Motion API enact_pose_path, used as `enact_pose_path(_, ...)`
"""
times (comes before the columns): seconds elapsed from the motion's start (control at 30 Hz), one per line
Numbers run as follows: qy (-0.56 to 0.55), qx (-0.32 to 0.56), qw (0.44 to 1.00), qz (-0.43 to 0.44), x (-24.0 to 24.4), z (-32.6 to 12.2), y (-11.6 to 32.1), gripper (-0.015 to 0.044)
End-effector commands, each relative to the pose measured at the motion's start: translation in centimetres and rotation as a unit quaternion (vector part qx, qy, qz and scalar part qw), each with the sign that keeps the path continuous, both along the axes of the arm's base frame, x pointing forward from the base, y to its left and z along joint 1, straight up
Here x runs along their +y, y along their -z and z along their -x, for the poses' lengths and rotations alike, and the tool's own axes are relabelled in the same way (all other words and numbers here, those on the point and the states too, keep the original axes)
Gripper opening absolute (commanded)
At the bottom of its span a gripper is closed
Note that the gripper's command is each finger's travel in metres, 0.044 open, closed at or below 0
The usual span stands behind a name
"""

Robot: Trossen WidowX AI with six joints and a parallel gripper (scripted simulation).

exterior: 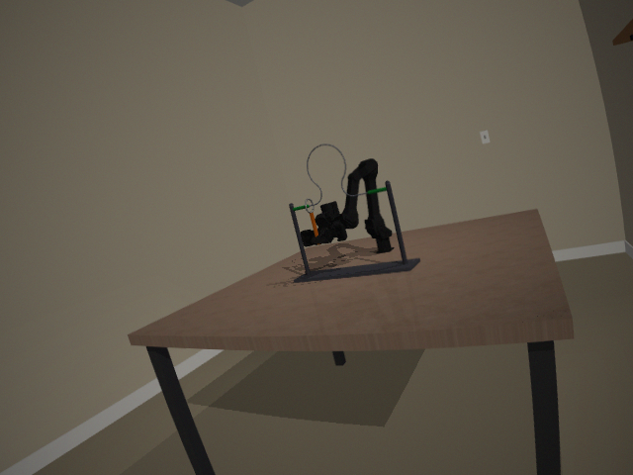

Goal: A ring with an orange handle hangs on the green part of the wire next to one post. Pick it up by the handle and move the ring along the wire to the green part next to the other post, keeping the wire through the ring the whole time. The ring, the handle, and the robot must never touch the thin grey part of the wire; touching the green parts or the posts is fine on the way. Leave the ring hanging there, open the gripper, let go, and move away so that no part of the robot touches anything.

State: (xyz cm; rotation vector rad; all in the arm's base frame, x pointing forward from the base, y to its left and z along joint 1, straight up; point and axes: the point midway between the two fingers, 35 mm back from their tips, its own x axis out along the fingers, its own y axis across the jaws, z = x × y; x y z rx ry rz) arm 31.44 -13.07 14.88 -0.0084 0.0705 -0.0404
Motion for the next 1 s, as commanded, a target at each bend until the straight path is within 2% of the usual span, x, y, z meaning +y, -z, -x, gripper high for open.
enact_pose_path(0.0,0.001,-0.001,1.0,-0.004,0.5,0.0,0.0,-0.015)
enact_pose_path(0.6,0.0,-0.004,0.999,-0.054,3.4,-0.1,0.0,-0.015)
enact_pose_path(0.97,-0.002,-0.009,0.99,-0.14,6.7,-0.3,-0.6,-0.015)
